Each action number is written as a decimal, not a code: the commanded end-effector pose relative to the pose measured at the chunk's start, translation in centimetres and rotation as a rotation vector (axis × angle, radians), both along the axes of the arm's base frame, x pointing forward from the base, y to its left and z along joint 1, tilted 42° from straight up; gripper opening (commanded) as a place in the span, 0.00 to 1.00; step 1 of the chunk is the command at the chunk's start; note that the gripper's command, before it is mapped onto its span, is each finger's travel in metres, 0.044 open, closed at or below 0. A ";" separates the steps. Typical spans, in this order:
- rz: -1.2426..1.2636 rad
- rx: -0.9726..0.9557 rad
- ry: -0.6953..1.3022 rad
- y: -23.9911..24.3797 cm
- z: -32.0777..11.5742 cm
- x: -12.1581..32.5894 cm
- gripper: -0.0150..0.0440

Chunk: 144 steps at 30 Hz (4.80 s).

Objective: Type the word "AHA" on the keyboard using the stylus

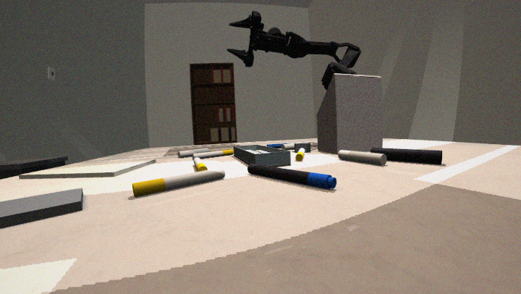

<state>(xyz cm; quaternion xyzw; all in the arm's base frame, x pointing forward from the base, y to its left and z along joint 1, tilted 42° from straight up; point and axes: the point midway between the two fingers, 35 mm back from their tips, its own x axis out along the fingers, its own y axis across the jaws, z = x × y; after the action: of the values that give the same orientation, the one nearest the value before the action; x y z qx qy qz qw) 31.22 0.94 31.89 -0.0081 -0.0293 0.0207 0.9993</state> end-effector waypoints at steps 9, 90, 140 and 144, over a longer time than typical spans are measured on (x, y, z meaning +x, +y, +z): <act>-0.045 0.024 0.441 2.0 -10.8 5.7 0.60; -0.583 -0.656 1.585 -9.1 -35.3 -0.2 0.25; -0.576 -0.650 1.587 2.9 -37.9 -4.3 0.25; -0.574 -0.652 1.585 2.8 -38.0 -4.3 0.25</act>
<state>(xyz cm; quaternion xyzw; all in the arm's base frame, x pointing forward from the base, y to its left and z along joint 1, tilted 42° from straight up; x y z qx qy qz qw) 27.12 3.55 -6.48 -0.2850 0.6748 -0.2209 0.6440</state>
